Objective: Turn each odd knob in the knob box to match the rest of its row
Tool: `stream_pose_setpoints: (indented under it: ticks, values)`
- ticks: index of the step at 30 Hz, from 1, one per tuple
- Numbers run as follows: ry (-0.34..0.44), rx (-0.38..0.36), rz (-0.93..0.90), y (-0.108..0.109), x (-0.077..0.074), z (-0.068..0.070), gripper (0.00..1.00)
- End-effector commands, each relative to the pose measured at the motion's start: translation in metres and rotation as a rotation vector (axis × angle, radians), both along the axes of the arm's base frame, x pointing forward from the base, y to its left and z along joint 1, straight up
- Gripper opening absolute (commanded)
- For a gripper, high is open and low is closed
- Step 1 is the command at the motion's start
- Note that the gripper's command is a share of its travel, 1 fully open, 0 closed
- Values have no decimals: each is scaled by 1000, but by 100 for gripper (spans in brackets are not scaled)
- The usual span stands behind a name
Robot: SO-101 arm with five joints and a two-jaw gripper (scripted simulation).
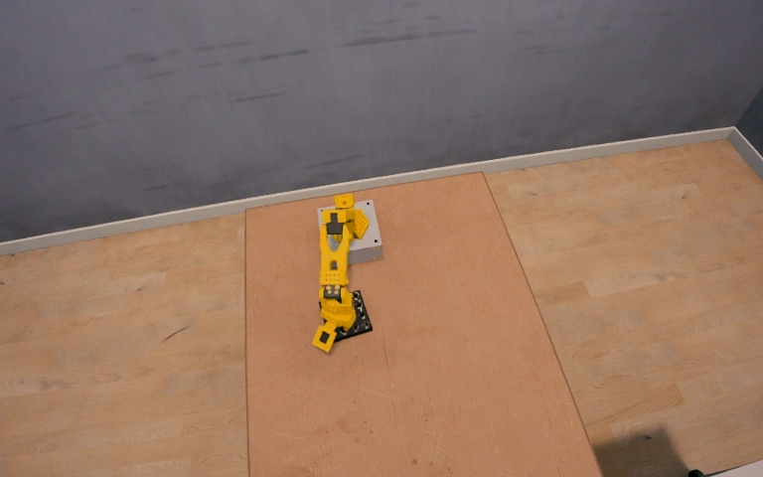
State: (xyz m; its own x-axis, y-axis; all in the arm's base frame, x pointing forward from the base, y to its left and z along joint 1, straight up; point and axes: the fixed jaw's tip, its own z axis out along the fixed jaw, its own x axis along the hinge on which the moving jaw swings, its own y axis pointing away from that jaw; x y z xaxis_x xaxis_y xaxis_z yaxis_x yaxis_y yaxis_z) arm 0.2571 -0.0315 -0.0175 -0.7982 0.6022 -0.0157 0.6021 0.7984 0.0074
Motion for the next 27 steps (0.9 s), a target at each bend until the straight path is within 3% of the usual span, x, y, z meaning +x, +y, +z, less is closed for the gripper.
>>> stream_pose_setpoints:
  ticks: [1,27]
  values:
    - [17,4,-6,-1,-3,-8,10]
    - [17,4,-6,0,-7,-25,10]
